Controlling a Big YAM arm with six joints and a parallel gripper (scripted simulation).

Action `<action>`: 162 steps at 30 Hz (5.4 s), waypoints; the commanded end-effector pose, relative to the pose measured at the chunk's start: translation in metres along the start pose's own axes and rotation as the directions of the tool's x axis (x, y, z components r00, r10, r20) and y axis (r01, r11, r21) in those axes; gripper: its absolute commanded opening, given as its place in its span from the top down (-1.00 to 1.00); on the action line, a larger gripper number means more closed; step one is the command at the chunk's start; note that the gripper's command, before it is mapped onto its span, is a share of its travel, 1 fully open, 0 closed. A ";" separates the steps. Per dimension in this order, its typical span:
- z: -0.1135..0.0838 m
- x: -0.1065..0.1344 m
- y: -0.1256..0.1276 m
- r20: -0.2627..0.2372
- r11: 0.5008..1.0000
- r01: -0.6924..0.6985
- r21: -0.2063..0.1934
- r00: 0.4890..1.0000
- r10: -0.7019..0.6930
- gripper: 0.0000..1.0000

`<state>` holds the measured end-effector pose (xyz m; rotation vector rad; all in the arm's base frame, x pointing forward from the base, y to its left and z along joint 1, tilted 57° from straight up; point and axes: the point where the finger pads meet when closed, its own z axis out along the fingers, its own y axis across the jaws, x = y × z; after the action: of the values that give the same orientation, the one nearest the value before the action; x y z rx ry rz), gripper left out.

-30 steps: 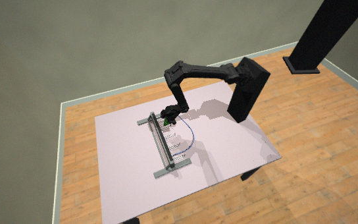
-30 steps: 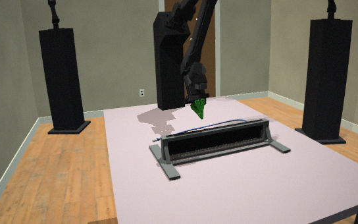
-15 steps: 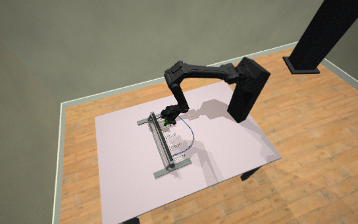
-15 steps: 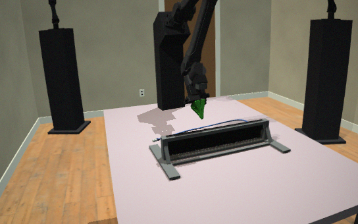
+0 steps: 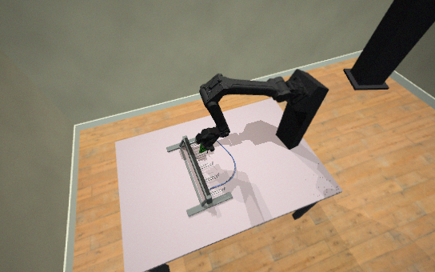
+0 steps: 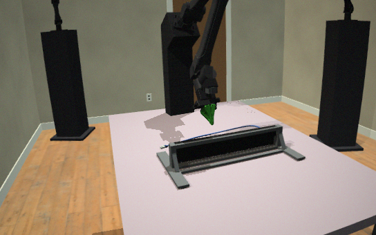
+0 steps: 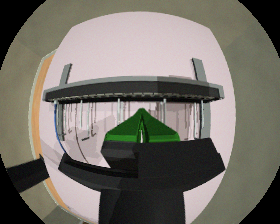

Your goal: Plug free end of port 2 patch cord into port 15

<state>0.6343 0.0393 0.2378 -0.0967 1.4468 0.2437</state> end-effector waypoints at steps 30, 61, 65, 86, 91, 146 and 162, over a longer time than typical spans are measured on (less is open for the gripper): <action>-0.030 -0.015 0.001 0.032 1.000 0.018 0.000 0.999 -0.018 1.00; -0.140 -0.002 -0.009 0.006 1.000 -0.005 0.007 1.000 0.005 1.00; -0.139 -0.003 -0.021 0.011 1.000 -0.003 0.009 1.000 0.003 1.00; -0.141 -0.004 -0.103 0.015 1.000 0.001 0.013 1.000 -0.001 1.00; -0.140 -0.003 -0.107 0.014 1.000 0.001 0.010 1.000 -0.001 1.00; 0.002 0.007 -0.092 -0.001 1.000 0.010 -0.012 1.000 -0.010 1.00; 0.003 0.007 -0.092 -0.002 1.000 0.008 -0.014 1.000 -0.008 1.00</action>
<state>0.6564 -0.0578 0.2302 -0.0960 1.4466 0.2430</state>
